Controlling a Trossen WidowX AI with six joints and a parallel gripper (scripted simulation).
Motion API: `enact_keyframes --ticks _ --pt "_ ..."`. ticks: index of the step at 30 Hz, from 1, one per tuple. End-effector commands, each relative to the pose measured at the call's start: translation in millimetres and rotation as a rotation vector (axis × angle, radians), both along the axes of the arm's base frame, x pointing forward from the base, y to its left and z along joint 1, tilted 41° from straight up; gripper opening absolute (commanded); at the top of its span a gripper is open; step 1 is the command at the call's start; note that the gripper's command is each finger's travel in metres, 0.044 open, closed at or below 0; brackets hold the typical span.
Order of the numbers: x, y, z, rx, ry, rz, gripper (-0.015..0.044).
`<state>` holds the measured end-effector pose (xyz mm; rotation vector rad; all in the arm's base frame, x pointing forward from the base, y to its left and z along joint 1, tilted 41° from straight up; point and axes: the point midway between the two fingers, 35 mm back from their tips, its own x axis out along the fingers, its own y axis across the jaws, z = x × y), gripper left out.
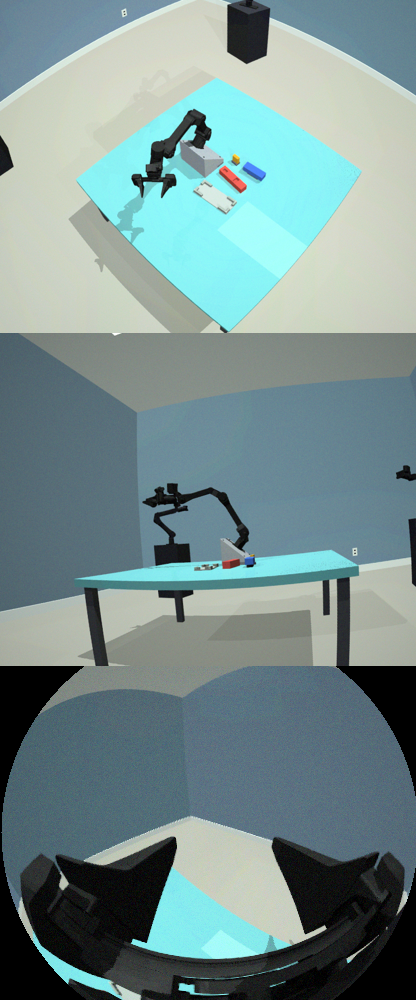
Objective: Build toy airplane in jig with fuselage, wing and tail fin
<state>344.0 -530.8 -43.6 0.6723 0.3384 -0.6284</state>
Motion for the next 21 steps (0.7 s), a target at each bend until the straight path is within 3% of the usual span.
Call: enact_keyframes --ticks 1,4,12,21 --pt "0.0 0.0 0.0 0.0 0.0 0.0 0.0426" --pt "15.2 22.7 1.0 0.029 0.035 0.057 0.044" --pt "67.4 160.2 10.9 0.169 0.225 0.377 0.044" --pt "62.9 325.2 32.8 0.308 0.435 0.754 0.044"
